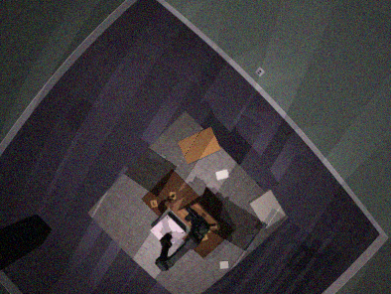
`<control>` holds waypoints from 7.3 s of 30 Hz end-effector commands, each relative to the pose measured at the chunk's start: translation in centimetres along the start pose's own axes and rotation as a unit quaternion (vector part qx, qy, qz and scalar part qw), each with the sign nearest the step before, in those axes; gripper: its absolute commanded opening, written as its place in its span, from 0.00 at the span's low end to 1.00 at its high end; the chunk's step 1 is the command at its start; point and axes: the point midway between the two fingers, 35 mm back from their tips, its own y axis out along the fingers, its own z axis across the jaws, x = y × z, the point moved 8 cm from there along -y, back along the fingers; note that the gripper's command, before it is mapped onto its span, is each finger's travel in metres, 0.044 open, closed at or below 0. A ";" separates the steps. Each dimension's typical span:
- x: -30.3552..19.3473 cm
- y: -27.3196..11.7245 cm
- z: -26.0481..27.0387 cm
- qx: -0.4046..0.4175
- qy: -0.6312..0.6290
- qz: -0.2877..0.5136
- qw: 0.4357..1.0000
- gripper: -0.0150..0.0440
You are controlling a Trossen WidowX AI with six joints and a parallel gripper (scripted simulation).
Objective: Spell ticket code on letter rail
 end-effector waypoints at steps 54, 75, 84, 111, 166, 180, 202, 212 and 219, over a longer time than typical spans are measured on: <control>-1.2 -1.5 -1.2 -0.002 0.001 0.001 1.000 0.25; -5.4 -8.4 -2.9 0.061 -0.373 -0.108 0.920 0.74; -9.7 -13.8 -3.1 0.003 -0.675 -0.240 0.697 1.00; -10.9 -15.0 -2.9 -0.032 -0.739 -0.269 0.617 0.96; -7.1 13.4 23.8 0.030 -0.338 0.055 0.939 0.83; -7.3 15.0 23.8 0.030 -0.338 0.055 0.939 0.83; -7.4 15.3 23.8 0.030 -0.338 0.055 0.939 0.75; -7.4 15.2 23.8 0.030 -0.338 0.055 0.939 0.61; -7.4 14.6 23.8 0.030 -0.338 0.055 0.939 0.29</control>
